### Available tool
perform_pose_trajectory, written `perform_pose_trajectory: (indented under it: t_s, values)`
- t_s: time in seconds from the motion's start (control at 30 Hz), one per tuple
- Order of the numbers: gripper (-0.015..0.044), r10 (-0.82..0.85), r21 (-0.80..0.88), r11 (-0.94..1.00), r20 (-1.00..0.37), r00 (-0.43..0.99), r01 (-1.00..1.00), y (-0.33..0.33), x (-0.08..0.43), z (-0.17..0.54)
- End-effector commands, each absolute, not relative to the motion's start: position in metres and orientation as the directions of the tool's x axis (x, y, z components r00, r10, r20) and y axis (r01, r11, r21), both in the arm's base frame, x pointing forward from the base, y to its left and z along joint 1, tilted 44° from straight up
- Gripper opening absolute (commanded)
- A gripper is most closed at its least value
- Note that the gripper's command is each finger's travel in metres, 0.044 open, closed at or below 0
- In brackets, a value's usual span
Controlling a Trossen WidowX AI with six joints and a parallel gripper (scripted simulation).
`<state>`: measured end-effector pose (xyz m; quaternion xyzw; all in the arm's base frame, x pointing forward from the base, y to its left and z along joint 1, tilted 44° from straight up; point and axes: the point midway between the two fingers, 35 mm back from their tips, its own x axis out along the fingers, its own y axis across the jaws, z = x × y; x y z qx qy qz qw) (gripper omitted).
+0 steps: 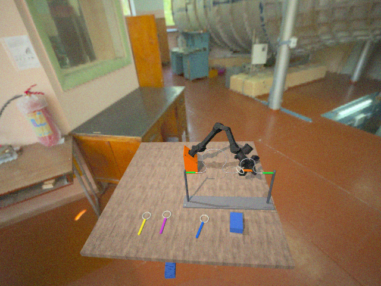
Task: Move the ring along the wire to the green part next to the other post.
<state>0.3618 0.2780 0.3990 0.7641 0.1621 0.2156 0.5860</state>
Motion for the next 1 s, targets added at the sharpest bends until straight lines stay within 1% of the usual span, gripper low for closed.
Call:
perform_pose_trajectory:
  t_s: [0.0, 0.47, 0.97]
  values:
    - [-0.0150, 0.515, 0.983, -0.184, 0.097, 0.851, -0.001, 0.282, 0.361, 0.384]
    - [-0.0150, 0.533, 0.990, 0.138, -0.060, 0.844, -0.017, 0.282, 0.359, 0.333]
    - [-0.0150, 0.497, 0.889, 0.457, -0.219, 0.840, -0.038, 0.264, 0.358, 0.281]
